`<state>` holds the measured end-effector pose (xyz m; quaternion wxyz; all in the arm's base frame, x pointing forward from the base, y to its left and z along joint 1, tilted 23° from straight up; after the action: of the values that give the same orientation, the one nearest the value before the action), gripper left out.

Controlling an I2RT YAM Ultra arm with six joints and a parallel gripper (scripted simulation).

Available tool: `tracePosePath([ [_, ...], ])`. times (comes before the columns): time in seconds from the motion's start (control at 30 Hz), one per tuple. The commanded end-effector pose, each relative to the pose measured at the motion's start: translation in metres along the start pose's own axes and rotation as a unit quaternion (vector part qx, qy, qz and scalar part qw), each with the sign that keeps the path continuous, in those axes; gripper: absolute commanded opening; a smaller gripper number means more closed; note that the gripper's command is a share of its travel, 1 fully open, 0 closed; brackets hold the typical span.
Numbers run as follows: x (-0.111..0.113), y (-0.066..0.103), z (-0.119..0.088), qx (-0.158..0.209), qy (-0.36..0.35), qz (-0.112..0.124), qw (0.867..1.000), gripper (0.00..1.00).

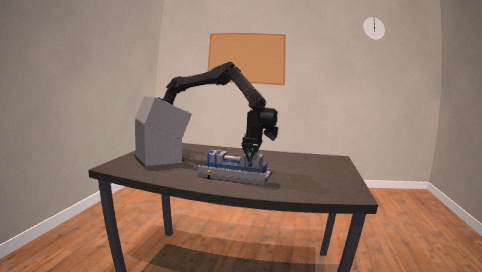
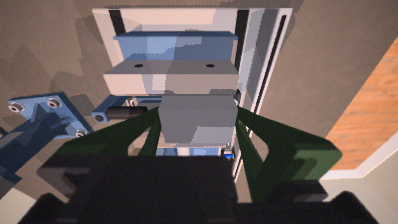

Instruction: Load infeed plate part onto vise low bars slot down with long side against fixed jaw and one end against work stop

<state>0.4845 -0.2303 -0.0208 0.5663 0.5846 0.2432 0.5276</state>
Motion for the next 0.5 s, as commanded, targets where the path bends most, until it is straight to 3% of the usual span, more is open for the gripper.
tracePosePath([
  [0.0, -0.002, 0.006, 0.009, -0.016, 0.002, -0.004, 1.0, 0.74],
  [0.27, -0.002, 0.007, 0.01, -0.017, 0.002, -0.004, 1.0, 0.74],
  [0.47, -0.001, 0.027, 0.015, -0.028, 0.004, -0.006, 1.0, 0.74],
])
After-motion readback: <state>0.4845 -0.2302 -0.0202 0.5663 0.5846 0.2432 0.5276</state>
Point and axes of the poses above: the point where the finger pads meet when closed, its own y axis back along the fingers, its own x axis across the jaws, z = x × y, the point moved 8 cm from there along y, back along the fingers, and after that the axes turned 9 degrees about -y, right-handed, at the moved point
